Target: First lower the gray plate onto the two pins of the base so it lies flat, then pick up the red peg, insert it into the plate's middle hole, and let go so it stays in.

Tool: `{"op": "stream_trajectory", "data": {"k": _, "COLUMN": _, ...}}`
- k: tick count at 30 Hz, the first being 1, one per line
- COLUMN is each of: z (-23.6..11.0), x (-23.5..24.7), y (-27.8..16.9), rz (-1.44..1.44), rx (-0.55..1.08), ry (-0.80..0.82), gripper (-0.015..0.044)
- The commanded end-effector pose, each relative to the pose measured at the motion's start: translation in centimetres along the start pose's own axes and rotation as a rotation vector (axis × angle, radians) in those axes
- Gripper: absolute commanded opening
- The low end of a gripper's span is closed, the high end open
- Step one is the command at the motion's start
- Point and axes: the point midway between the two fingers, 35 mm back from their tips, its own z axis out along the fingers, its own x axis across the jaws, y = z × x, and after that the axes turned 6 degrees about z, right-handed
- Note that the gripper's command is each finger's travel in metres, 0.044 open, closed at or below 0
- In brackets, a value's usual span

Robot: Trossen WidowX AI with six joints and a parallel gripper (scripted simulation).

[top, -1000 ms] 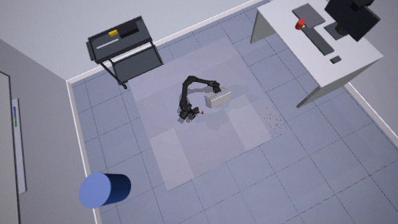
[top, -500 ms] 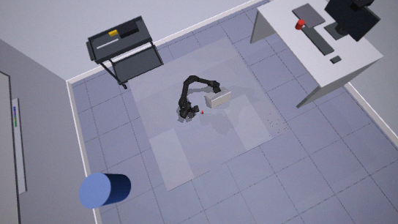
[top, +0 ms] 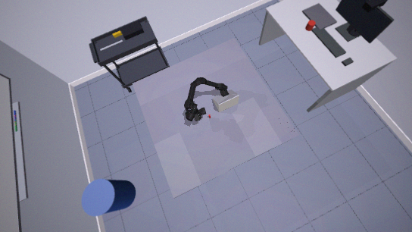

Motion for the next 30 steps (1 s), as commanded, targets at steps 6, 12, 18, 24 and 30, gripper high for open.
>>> {"op": "stream_trajectory", "data": {"k": 6, "z": 1.1, "x": -1.3, "y": -2.4, "rz": -0.019, "rx": -0.011, "ry": 0.003, "gripper": 0.0}}
{"op": "stream_trajectory", "data": {"k": 12, "z": 2.0, "x": -2.1, "y": -4.0, "rz": -0.034, "rx": -0.014, "ry": 0.002, "gripper": 0.0}}
{"op": "stream_trajectory", "data": {"k": 18, "z": 2.9, "x": -2.6, "y": -5.7, "rz": -0.049, "rx": -0.016, "ry": 0.002, "gripper": 0.0}}
{"op": "stream_trajectory", "data": {"k": 24, "z": 3.8, "x": -3.1, "y": -7.4, "rz": -0.063, "rx": -0.016, "ry": 0.001, "gripper": 0.0}}
{"op": "stream_trajectory", "data": {"k": 30, "z": 4.7, "x": -3.4, "y": -9.1, "rz": -0.077, "rx": -0.013, "ry": 0.0, "gripper": 0.0}}
